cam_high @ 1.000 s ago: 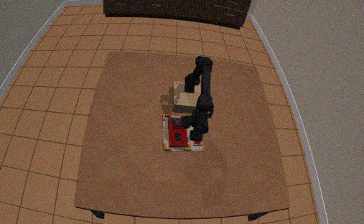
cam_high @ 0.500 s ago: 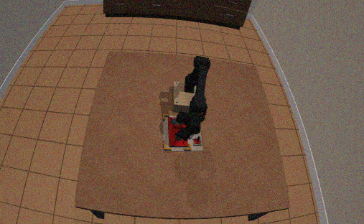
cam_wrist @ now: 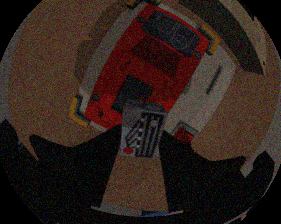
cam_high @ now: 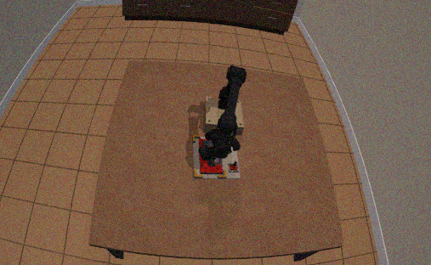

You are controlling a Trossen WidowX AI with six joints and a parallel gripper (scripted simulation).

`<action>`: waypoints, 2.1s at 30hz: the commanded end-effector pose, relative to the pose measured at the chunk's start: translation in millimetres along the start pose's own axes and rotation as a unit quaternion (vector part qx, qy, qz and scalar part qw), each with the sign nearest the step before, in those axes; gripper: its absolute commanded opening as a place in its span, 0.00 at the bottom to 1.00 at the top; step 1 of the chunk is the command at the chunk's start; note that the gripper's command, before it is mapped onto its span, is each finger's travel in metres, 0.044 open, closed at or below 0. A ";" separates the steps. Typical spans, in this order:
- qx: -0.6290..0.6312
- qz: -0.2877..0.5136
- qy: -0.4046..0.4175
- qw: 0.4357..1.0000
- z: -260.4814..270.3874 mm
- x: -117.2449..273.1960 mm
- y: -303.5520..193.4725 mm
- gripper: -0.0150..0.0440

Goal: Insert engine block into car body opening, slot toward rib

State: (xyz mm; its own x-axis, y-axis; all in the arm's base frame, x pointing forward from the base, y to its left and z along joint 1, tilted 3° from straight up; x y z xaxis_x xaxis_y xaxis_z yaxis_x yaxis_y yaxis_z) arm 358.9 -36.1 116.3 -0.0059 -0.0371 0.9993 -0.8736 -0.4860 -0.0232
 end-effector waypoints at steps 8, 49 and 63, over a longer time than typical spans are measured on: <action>-0.183 -0.002 0.003 0.983 14.9 -8.8 15.4 0.25; -0.180 -0.002 0.003 0.984 16.1 -8.9 16.4 0.52; -0.149 -0.002 0.003 0.989 16.1 -8.9 16.3 0.52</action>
State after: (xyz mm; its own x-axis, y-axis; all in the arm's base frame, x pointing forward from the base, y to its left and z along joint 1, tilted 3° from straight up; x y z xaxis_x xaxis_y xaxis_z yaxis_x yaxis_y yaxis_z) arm 352.3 -57.3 106.5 -0.0026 -0.0361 0.9993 -0.9744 -0.2247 -0.0106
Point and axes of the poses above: the point midway between the two fingers, 35 mm back from their tips, its own x axis back along the fingers, its own z axis across the jaws, y = z × x, the point moved 8 cm from there along x, back along the fingers, and after that the axes turned 2 degrees about x, right-handed, at the moved point
